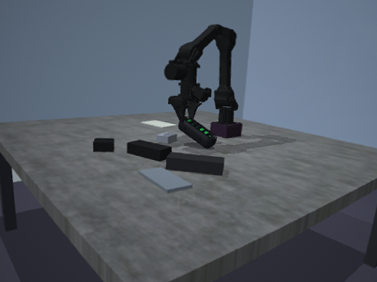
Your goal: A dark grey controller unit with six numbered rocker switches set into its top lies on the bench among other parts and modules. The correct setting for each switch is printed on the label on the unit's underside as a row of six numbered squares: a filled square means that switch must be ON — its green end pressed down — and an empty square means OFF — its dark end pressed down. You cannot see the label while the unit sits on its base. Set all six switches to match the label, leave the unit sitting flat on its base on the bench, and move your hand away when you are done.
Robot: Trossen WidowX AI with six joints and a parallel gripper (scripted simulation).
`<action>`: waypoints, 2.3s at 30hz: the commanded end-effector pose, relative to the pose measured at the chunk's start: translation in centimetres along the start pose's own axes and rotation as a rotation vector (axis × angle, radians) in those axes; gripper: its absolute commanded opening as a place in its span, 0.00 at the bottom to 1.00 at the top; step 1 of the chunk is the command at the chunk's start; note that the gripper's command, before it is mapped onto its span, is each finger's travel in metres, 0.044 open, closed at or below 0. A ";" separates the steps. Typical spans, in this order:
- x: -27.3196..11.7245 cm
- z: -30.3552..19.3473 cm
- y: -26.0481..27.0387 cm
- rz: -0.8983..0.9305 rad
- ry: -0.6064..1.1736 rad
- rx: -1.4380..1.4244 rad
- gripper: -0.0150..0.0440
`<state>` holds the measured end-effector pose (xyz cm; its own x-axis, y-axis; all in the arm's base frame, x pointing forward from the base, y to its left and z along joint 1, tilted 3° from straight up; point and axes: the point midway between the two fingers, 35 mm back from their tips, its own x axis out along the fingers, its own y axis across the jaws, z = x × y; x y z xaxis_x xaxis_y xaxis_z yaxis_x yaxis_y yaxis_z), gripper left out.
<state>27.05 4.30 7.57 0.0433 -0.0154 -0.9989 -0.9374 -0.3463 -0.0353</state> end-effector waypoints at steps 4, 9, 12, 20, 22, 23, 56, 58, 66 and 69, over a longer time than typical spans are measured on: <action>-0.5 0.9 -0.1 -0.003 0.004 -0.004 0.82; -0.8 1.2 -0.1 -0.003 0.015 -0.004 0.82; -0.9 1.4 -0.1 -0.003 0.021 -0.004 0.82; -1.3 2.0 -0.1 -0.003 0.037 -0.004 0.82; -1.4 2.1 -0.1 -0.003 0.041 -0.004 0.82; -1.4 2.2 -0.1 -0.003 0.043 -0.004 0.82; -2.7 4.7 -0.1 -0.003 0.109 -0.004 0.82; -2.7 4.8 -0.1 -0.003 0.113 -0.004 0.82; -3.0 5.5 -0.1 -0.003 0.130 -0.004 0.82; -3.1 5.7 -0.1 -0.003 0.137 -0.004 0.82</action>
<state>25.25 9.00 10.49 0.0974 -0.1492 -0.9840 -0.9376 -0.3453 -0.0404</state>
